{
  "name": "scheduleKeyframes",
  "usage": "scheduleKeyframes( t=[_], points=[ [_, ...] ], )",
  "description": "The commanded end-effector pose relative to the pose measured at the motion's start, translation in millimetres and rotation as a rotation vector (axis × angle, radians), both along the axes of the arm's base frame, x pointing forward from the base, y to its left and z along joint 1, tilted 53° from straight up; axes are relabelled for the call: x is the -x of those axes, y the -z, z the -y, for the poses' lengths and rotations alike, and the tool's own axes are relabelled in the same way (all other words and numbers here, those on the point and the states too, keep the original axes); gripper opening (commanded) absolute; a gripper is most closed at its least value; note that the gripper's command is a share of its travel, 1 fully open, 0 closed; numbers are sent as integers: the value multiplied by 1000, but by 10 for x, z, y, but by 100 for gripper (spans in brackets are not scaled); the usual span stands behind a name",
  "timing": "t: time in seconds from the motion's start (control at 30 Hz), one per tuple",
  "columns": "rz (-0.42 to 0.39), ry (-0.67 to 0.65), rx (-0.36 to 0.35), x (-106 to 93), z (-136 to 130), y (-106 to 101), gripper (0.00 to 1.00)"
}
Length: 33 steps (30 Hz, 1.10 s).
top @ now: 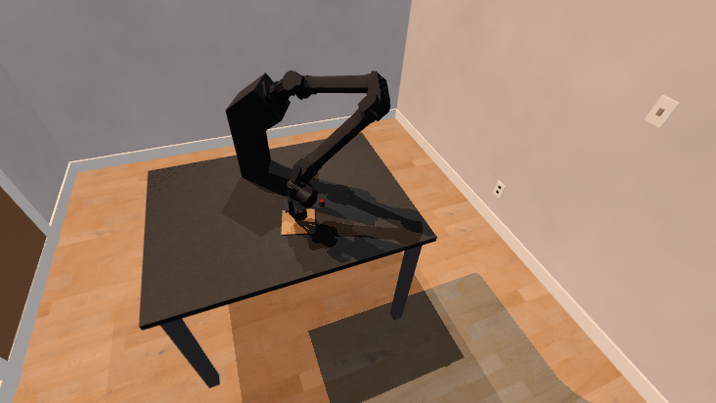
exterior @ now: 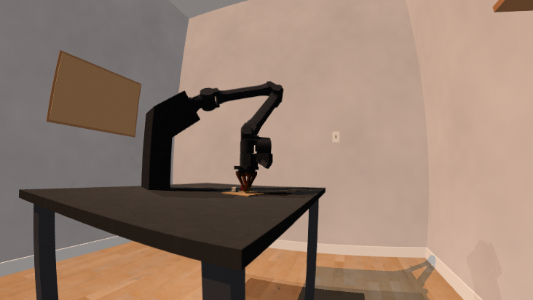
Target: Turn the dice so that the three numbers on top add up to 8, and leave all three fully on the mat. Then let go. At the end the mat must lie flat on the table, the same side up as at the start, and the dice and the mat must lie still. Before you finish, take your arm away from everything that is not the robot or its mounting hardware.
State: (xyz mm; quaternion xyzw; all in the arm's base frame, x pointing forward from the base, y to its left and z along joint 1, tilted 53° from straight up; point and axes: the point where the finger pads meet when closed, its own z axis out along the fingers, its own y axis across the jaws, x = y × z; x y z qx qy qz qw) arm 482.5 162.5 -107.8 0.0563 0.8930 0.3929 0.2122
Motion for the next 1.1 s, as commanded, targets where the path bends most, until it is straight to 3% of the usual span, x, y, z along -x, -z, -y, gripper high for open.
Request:
scheduleKeyframes(
  t=[0.0,1.07],
  points=[
    [-5,-18,4,115,-86,31,15],
    [-12,-19,5,145,-91,50,15]
  ],
)
